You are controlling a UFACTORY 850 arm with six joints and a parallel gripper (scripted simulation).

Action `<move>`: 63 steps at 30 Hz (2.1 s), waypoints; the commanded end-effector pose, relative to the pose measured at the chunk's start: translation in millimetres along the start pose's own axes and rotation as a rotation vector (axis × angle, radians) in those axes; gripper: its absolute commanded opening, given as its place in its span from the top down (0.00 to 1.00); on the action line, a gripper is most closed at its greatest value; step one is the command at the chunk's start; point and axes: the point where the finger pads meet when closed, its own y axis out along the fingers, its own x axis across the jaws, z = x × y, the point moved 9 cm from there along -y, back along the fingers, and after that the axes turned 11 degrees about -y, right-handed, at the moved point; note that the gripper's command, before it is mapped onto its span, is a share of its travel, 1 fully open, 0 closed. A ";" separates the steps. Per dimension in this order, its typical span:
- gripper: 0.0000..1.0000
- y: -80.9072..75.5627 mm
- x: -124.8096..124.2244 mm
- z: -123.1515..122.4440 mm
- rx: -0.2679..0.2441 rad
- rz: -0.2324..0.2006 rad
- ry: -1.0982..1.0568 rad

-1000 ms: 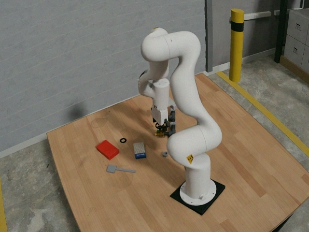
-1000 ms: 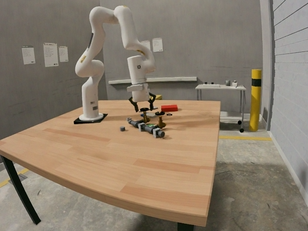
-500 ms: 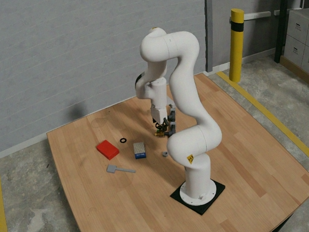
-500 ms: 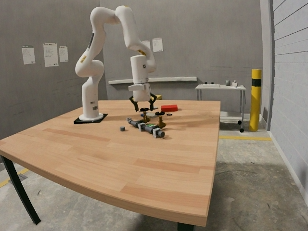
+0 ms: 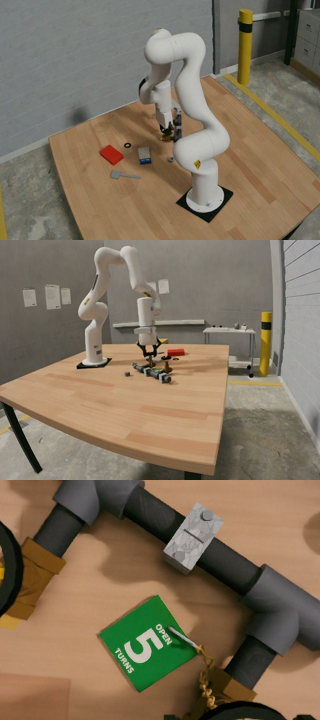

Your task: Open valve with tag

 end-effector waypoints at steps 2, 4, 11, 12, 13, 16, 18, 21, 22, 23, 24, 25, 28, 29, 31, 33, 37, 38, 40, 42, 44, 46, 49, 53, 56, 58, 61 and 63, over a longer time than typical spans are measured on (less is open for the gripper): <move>1.00 -0.6 -0.9 0.2 0.002 0.001 0.000; 1.00 -0.6 -0.9 0.2 0.002 0.001 0.000; 1.00 -0.6 -0.9 0.2 0.002 0.001 0.000; 1.00 -0.6 -0.9 0.2 0.002 0.001 0.000; 1.00 -0.6 -0.9 0.2 0.002 0.001 0.000; 1.00 -0.6 -0.9 0.2 0.002 0.001 0.000; 1.00 -0.6 -0.9 0.2 0.002 0.001 -0.002; 1.00 -0.6 -0.9 0.2 0.002 0.001 -0.011; 1.00 -0.6 -0.9 0.2 0.002 0.001 -0.017; 1.00 -0.6 -0.9 0.2 0.002 0.001 -0.025; 1.00 -0.6 -0.9 0.2 0.002 0.001 -0.025; 1.00 -0.6 -0.9 0.2 0.002 0.001 -0.025; 1.00 -0.6 -0.9 0.2 0.002 0.001 -0.060; 1.00 -0.6 -0.9 0.2 0.002 0.001 -0.076; 1.00 -0.6 -0.9 0.2 0.002 0.001 -0.116; 1.00 -0.6 -0.9 0.2 0.002 0.001 -0.166; 1.00 -0.6 -0.9 0.2 0.002 0.001 -0.298; 1.00 -0.6 -0.9 0.2 0.002 0.001 -0.337; 1.00 -0.6 -0.9 0.2 0.002 0.001 -0.423; 1.00 -0.6 -0.9 0.2 0.002 0.001 -0.423; 1.00 -0.6 -0.9 0.2 0.002 0.001 -0.518; 1.00 -0.6 -0.9 0.2 0.002 0.001 -0.623; 1.00 -0.6 -0.9 0.2 0.002 0.001 -0.794; 1.00 -0.6 -1.0 -0.2 0.006 -0.003 -1.006; 1.00 -0.6 -1.0 -0.8 0.012 -0.008 -1.162; 1.00 -0.6 -1.0 -1.1 0.014 -0.010 -1.214; 1.00 -0.6 -0.9 -0.7 0.010 -0.008 -1.399; 1.00 -0.6 -0.9 -1.6 0.018 -0.015 -1.480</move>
